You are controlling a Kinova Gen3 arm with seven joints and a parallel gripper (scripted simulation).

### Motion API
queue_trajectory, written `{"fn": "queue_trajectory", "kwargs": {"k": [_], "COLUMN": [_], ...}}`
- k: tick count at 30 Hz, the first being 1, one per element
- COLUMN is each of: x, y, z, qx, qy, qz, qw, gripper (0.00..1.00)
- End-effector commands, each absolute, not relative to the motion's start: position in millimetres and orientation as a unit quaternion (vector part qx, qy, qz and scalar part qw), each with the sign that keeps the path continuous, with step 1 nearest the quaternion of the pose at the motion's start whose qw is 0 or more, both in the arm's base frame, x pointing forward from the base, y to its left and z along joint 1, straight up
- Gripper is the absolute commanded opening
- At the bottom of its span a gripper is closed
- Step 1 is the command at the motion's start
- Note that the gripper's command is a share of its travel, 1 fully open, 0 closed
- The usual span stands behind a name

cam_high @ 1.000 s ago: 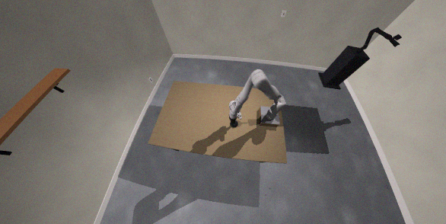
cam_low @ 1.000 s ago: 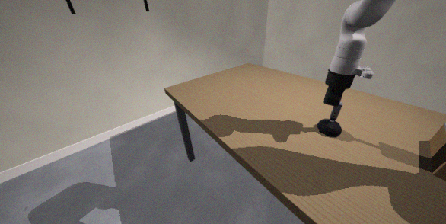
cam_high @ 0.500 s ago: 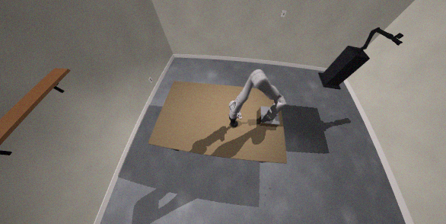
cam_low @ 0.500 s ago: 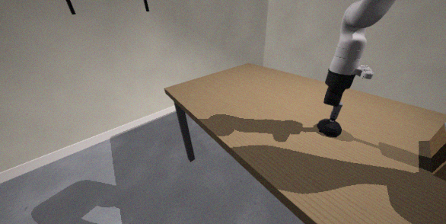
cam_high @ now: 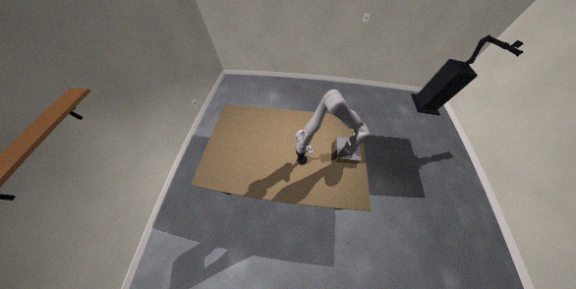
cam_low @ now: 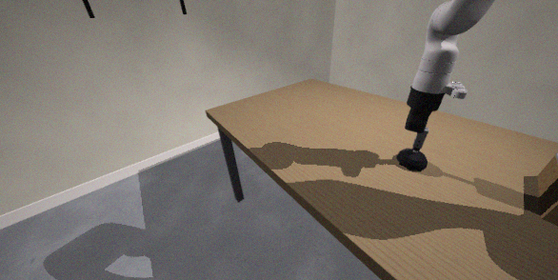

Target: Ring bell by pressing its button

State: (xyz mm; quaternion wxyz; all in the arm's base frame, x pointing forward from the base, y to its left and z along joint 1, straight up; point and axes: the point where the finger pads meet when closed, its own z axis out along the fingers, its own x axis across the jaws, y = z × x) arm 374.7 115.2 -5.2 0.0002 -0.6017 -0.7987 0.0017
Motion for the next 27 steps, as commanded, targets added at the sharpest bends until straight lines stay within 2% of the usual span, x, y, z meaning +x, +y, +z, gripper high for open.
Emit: {"fn": "queue_trajectory", "kwargs": {"k": [1,27], "x": [374.5,374.5], "y": [115.2,115.2], "z": [-5.3,-9.0], "qx": [-0.602,-0.602], "qy": [-0.799,-0.799], "qz": [0.002,0.002], "qw": [0.000,0.000], "gripper": [0.17,0.17]}}
